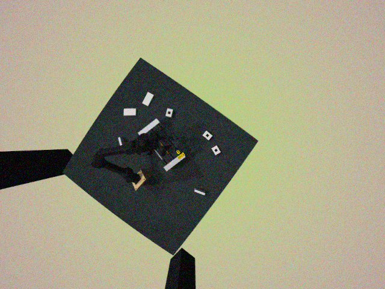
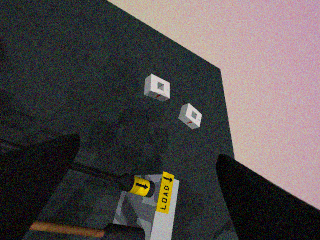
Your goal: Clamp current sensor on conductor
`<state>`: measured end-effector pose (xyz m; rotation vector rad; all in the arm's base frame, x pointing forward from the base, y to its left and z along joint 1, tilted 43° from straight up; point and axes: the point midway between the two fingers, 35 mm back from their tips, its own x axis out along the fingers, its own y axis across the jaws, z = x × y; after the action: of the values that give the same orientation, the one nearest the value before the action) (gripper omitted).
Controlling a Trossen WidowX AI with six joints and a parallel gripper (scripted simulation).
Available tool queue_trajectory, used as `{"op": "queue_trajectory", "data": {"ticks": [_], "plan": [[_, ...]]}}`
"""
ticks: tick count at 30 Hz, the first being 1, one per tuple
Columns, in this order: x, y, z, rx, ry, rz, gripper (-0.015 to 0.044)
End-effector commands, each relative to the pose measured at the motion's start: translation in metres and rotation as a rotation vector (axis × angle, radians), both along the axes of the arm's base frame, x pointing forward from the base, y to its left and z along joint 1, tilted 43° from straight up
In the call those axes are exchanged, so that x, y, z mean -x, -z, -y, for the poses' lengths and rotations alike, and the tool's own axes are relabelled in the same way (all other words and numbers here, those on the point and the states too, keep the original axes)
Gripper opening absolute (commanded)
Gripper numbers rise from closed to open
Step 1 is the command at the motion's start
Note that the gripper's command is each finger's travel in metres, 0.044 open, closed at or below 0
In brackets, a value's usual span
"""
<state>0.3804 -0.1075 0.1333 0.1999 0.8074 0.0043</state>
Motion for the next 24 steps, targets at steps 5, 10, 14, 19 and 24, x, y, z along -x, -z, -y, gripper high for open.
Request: {"op": "queue_trajectory", "data": {"ticks": [5,10,14,19,24], "plan": [[0.03,0.102,0.049,-0.428,0.057,-0.348,0.044],[0.046,0.13,0.062,-0.619,0.097,-0.429,0.044],[0.046,0.13,0.062,-0.619,0.097,-0.429,0.044],[0.046,0.13,0.062,-0.619,0.097,-0.429,0.044],[0.046,0.13,0.062,-0.619,0.097,-0.429,0.044]]}}
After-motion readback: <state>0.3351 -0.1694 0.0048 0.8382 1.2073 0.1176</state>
